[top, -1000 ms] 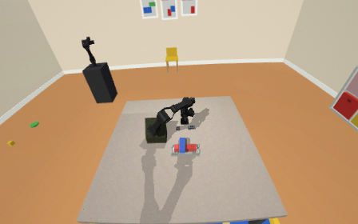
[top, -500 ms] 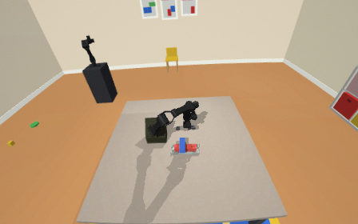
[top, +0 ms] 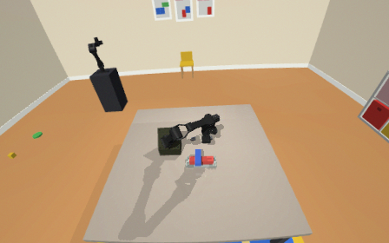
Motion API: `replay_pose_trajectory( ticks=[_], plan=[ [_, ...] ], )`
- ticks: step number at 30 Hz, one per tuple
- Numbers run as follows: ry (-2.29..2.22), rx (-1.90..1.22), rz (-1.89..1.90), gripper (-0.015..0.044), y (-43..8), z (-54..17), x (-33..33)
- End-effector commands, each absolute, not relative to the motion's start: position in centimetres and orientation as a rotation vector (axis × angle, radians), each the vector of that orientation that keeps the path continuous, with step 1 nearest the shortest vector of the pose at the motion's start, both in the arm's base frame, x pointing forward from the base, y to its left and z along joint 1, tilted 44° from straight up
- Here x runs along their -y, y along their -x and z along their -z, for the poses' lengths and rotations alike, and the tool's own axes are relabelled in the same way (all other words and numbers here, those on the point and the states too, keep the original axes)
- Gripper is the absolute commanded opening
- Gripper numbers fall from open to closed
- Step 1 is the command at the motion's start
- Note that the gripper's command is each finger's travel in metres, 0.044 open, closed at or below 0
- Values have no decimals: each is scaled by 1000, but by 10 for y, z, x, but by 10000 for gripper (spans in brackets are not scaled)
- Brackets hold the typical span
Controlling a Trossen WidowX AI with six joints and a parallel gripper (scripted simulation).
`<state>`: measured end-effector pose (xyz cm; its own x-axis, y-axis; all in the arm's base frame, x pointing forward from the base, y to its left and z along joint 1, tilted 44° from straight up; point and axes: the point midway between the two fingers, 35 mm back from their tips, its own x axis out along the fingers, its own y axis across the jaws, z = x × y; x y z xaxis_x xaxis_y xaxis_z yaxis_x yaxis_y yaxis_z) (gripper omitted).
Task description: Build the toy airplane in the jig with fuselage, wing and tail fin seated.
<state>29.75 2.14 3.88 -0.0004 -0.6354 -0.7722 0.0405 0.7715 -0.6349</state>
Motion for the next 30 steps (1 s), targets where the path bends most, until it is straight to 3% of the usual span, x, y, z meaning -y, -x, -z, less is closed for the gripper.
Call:
replay_pose_trajectory(
  ticks=[1,30],
  plan=[
    [510,-1477,572,0,-304,-47,-11],
    [551,-1461,628,0,-317,-94,64]
  ],
)
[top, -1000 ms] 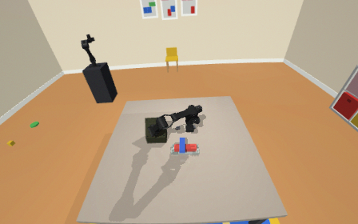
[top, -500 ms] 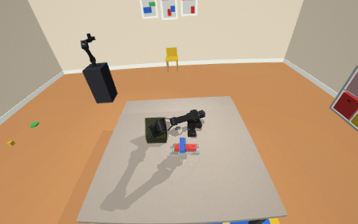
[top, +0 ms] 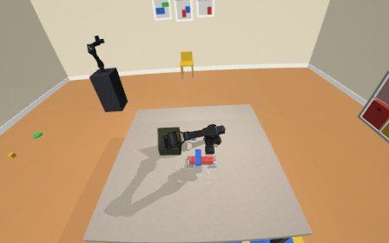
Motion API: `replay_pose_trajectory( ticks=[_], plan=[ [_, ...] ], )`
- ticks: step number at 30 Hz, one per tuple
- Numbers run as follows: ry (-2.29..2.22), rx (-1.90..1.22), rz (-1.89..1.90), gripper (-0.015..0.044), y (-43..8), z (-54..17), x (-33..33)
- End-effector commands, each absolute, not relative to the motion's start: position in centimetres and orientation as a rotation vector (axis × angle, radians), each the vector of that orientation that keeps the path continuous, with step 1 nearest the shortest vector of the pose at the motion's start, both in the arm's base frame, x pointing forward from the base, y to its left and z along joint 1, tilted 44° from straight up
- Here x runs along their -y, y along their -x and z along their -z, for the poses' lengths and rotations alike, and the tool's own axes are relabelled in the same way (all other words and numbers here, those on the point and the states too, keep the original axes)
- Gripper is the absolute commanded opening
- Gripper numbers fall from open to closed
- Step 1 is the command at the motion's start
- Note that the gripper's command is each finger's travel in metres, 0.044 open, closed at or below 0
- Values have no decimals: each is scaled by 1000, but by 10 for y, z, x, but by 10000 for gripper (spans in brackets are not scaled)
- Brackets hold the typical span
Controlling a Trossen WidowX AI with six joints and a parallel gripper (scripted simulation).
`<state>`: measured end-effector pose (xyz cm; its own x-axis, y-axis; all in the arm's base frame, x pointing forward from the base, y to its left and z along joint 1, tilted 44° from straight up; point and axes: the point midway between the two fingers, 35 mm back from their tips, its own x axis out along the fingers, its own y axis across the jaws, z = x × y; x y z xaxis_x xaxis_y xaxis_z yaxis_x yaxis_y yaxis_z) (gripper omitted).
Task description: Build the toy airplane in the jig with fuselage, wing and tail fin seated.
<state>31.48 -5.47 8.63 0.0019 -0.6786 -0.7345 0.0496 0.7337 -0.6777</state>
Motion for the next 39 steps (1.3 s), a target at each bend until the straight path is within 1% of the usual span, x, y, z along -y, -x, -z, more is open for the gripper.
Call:
replay_pose_trajectory(
  ticks=[1,8,10,11,39],
  plan=[
    [552,-1461,631,0,-317,-95,66],
    [562,-1461,645,0,-316,-104,80],
    [562,-1461,645,52,-316,-104,80],
    [562,-1461,645,66,-316,-104,80],
    [562,-1461,645,66,-317,-105,82]
  ],
)
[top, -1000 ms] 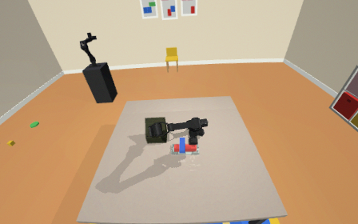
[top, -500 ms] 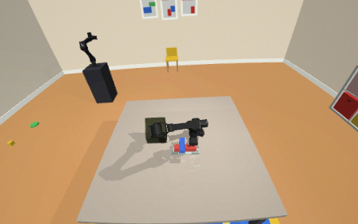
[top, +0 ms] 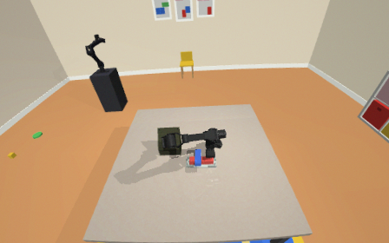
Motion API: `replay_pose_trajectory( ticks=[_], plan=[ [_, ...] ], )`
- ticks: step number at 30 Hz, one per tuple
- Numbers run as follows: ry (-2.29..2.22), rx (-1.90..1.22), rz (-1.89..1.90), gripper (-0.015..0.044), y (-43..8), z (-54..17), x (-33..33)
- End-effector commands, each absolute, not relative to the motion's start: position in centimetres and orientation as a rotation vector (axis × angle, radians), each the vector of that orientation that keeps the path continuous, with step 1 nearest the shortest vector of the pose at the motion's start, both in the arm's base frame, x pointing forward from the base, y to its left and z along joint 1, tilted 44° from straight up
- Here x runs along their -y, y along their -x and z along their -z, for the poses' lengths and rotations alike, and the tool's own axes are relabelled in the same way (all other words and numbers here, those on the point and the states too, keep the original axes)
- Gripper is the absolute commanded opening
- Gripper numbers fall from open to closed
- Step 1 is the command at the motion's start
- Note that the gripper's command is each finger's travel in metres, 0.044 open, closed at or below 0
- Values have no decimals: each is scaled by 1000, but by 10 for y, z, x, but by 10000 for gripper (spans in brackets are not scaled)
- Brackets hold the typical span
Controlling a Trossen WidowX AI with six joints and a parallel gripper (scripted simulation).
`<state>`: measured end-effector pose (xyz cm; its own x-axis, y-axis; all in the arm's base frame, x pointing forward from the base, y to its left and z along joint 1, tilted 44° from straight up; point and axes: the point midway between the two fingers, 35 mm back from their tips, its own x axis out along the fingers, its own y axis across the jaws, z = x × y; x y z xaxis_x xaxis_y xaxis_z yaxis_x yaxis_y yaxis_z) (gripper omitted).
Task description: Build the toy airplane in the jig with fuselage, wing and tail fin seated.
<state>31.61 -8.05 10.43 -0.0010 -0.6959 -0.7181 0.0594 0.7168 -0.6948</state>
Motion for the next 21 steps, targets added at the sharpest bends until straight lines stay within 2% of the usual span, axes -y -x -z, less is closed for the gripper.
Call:
replay_pose_trajectory(
  ticks=[1,21],
  plan=[
    [561,-1461,645,66,-317,-104,83],
    [562,-1461,646,66,-317,-81,105]
  ],
)
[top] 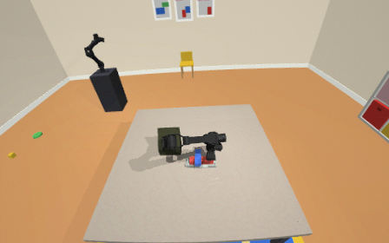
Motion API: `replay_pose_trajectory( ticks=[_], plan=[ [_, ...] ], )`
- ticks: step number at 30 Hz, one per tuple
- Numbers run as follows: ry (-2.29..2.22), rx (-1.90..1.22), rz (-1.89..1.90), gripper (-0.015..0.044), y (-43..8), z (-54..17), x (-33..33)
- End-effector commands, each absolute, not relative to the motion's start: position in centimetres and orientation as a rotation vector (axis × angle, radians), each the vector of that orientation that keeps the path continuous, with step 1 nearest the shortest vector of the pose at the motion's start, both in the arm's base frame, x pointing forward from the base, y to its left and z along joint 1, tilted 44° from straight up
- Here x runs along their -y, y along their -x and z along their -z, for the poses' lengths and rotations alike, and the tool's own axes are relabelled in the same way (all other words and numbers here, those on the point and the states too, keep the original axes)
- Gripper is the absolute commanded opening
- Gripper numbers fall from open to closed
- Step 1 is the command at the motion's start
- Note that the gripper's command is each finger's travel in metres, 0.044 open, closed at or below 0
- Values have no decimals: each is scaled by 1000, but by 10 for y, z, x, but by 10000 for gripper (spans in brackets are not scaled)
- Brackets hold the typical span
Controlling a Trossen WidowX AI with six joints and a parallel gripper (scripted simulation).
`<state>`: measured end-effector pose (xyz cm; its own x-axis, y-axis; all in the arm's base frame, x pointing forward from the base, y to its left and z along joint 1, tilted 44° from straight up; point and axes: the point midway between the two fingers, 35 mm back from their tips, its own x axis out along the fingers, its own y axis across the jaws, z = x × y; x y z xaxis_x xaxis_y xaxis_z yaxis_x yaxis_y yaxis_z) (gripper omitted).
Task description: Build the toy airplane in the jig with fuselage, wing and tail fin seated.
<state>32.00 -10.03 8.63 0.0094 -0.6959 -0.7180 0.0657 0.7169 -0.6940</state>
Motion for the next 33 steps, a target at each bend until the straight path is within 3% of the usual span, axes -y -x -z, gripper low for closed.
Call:
replay_pose_trajectory(
  ticks=[1,30,33],
  plan=[
    [562,-1461,646,66,-317,-80,107],
    [559,-1458,645,79,-318,-78,108],
    [559,-1458,645,59,-318,-78,108]
  ],
)
